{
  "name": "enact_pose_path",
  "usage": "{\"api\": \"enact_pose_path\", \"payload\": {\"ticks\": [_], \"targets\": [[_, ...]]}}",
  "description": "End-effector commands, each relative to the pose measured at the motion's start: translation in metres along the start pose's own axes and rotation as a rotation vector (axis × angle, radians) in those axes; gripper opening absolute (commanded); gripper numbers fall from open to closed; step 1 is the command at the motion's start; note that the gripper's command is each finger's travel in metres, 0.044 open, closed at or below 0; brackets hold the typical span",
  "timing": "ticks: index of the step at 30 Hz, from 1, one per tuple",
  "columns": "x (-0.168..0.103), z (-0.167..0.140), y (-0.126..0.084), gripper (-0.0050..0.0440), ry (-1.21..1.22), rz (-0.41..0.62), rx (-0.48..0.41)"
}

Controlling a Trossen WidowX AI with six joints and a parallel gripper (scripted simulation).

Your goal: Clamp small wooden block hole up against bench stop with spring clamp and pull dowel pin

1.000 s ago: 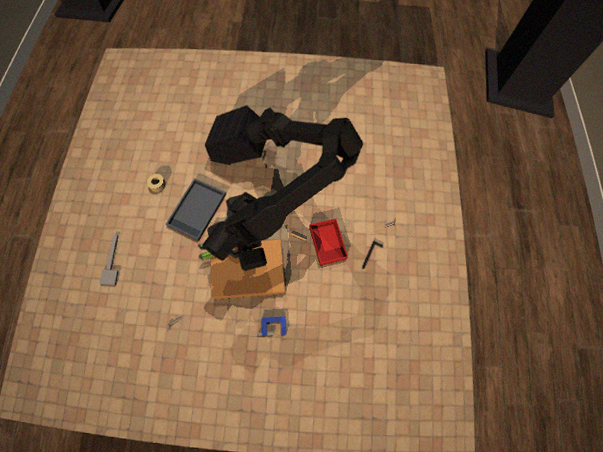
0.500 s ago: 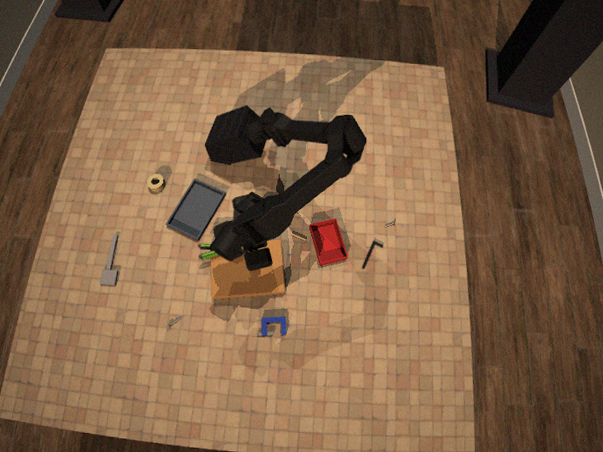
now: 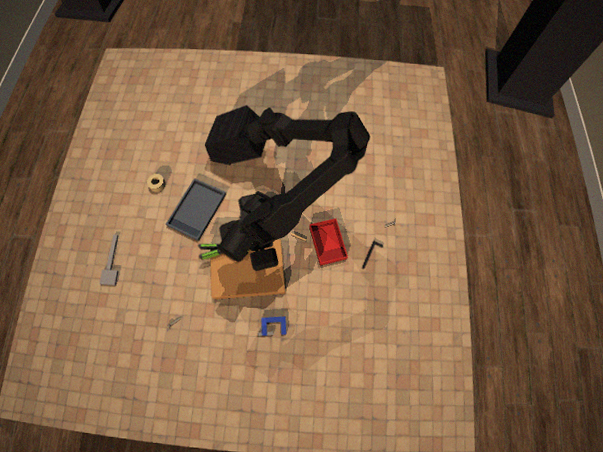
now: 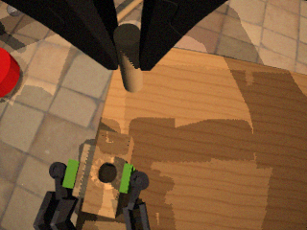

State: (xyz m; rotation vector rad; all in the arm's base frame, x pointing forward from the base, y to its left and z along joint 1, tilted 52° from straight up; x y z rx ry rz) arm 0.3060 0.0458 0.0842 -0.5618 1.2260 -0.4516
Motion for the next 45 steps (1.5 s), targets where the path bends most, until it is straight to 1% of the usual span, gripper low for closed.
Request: {"api": "enact_pose_path", "payload": {"ticks": [1,45], "targets": [[-0.007,0.001,-0.002,0.0,0.002,0.0,0.005],[-0.051,0.0,-0.011,0.0,0.04,-0.004,0.004]]}}
Point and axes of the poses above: the point midway between the two fingers, 35 mm back from their tips, its own y axis out along the fingers, its own z axis across the jaws, x = y × z, the point moved 1 cm from there along -y, back along the fingers, and after that the axes turned 10 degrees about y, right-handed, at the moved point
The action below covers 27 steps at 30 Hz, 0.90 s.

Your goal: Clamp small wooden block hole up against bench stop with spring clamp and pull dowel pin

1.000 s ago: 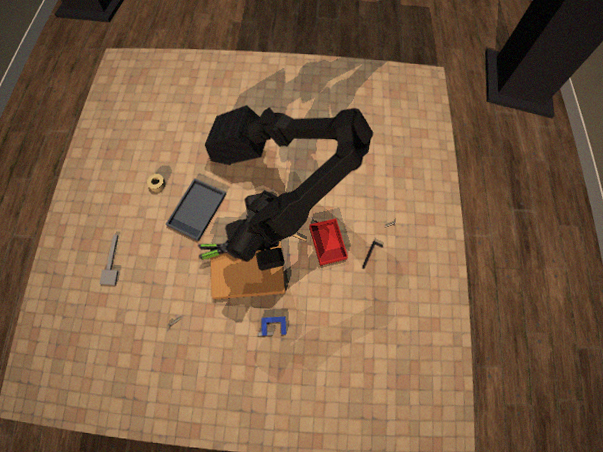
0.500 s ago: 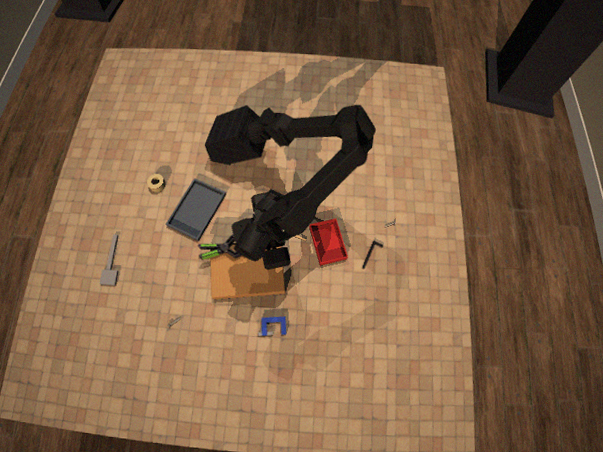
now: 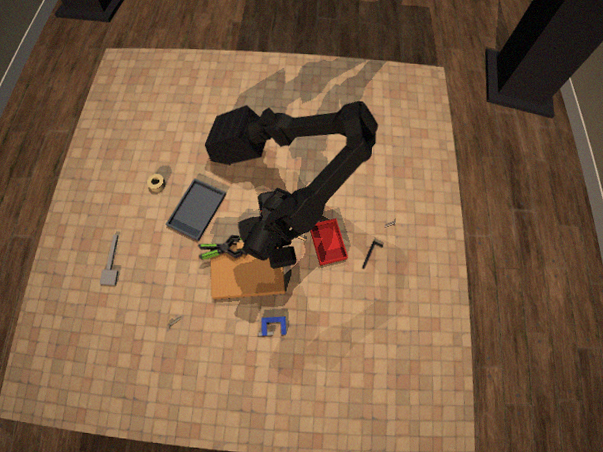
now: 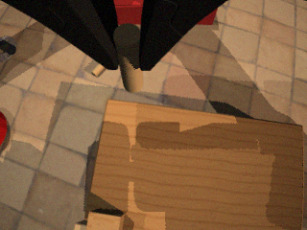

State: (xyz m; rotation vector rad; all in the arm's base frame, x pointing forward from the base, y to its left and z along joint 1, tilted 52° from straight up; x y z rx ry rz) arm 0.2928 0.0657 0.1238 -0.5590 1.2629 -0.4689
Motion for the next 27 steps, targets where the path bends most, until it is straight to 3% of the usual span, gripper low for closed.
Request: {"api": "enact_pose_path", "payload": {"ticks": [1,27], "targets": [[-0.007,0.0,-0.002,0.0,0.002,0.002,0.005],[-0.034,-0.005,-0.008,0.0,0.025,0.001,0.005]]}}
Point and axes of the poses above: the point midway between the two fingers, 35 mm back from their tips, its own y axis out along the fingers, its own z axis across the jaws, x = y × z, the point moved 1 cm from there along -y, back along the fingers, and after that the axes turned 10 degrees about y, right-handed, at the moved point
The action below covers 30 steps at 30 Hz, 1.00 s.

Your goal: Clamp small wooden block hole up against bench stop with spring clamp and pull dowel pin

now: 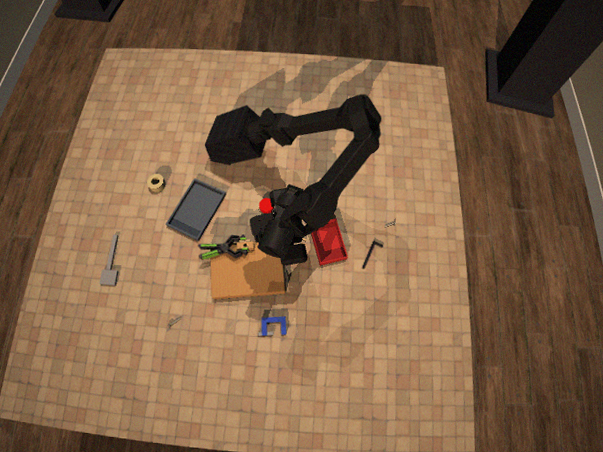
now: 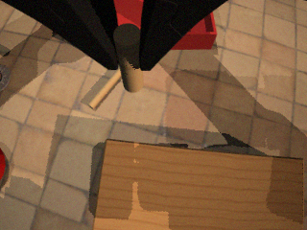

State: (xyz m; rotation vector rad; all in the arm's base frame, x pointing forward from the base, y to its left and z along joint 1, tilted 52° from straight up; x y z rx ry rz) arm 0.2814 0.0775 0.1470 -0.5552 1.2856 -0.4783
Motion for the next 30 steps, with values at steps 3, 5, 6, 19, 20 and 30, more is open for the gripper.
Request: {"api": "enact_pose_path", "payload": {"ticks": [3,5,6,19,20,30], "targets": [[-0.008,-0.001,-0.002,0.0,0.003,0.002,0.004],[-0.009,-0.002,-0.003,0.0,0.004,0.002,0.004],[-0.011,-0.002,-0.003,0.0,0.005,0.002,0.005],[-0.025,-0.007,-0.006,0.0,0.018,0.003,0.005],[-0.025,-0.007,-0.006,0.0,0.018,0.003,0.005],[-0.034,-0.01,-0.008,0.0,0.027,0.004,0.005]]}}
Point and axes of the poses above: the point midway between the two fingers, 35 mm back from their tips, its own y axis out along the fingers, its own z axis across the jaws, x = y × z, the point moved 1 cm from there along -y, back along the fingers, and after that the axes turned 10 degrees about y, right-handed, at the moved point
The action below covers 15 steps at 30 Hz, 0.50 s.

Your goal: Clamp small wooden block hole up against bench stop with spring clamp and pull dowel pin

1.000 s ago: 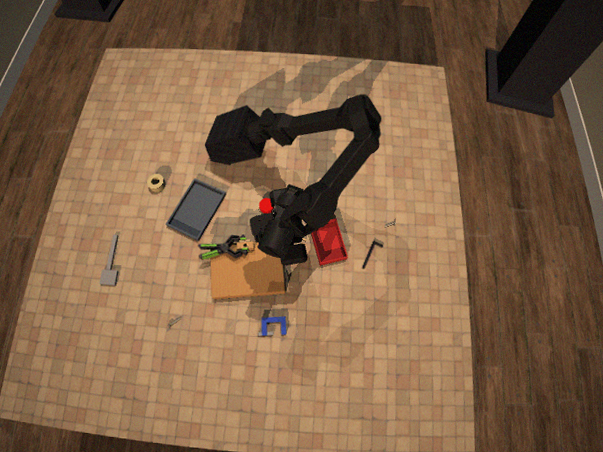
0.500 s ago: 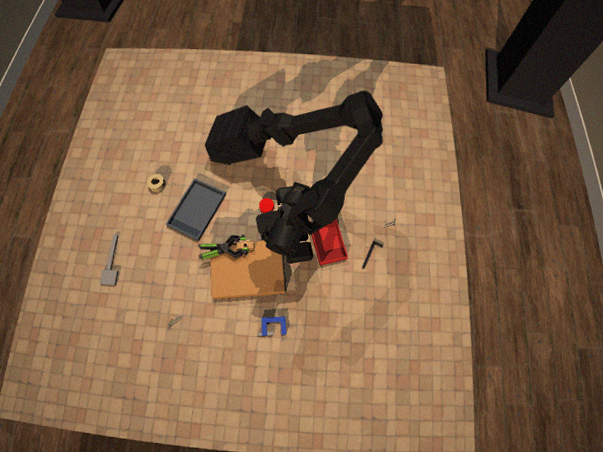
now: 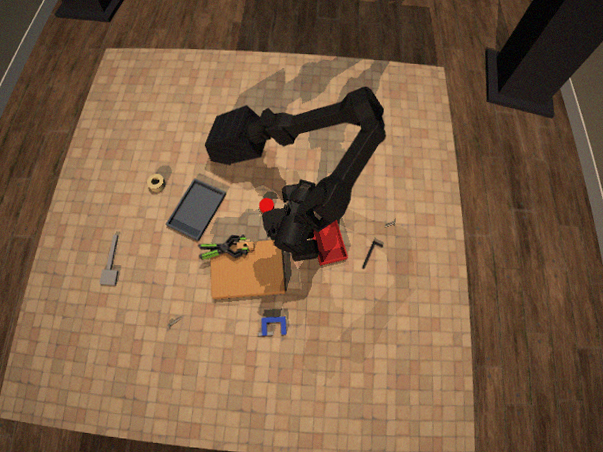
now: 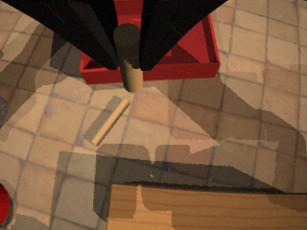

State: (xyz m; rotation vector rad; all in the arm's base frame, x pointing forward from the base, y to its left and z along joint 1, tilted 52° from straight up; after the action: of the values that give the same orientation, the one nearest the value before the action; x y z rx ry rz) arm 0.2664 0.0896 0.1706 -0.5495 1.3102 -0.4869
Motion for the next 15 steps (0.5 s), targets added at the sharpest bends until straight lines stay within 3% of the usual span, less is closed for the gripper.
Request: {"api": "enact_pose_path", "payload": {"ticks": [1,15], "targets": [[-0.007,-0.002,-0.002,0.0,0.002,0.003,0.004],[-0.019,-0.008,-0.005,0.0,0.014,0.004,0.004]]}}
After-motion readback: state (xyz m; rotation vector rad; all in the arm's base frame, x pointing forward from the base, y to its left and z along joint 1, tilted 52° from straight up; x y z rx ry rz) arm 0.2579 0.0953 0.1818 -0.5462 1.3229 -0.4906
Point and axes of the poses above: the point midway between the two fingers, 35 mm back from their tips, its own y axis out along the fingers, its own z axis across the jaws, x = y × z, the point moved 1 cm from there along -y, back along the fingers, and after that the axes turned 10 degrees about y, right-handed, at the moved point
